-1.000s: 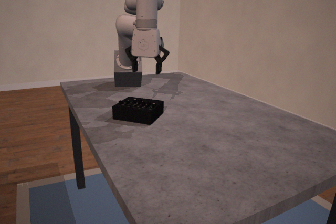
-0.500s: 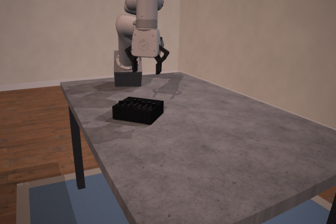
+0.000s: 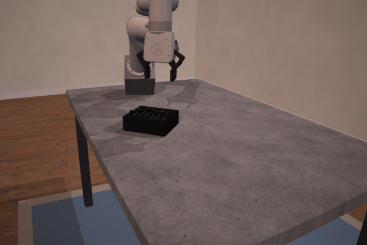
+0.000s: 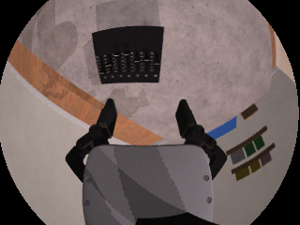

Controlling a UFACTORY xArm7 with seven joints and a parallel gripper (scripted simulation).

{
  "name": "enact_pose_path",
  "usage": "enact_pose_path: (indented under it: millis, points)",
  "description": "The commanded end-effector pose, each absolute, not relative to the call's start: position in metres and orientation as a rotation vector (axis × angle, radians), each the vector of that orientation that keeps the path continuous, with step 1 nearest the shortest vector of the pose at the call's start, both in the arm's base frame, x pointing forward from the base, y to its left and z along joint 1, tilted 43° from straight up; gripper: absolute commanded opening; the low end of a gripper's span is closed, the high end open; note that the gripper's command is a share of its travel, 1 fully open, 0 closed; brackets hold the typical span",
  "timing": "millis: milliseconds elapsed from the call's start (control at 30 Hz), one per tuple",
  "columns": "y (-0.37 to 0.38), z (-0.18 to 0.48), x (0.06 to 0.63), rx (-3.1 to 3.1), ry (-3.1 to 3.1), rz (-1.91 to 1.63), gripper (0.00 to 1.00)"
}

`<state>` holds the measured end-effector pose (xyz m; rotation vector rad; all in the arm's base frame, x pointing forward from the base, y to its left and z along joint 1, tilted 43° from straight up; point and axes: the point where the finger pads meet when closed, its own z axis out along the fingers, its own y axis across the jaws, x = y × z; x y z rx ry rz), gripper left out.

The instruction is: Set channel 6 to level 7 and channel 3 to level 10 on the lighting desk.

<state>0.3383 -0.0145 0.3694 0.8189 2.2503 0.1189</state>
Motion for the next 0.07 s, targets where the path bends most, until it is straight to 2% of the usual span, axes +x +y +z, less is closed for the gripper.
enact_pose_path:
  millis: [0, 33]
  points:
    - [-0.0142, 0.3711, 0.3385, 0.817, 2.247, 0.120, 1.00]
    - [-0.0142, 0.3711, 0.3385, 0.817, 2.247, 0.120, 1.00]
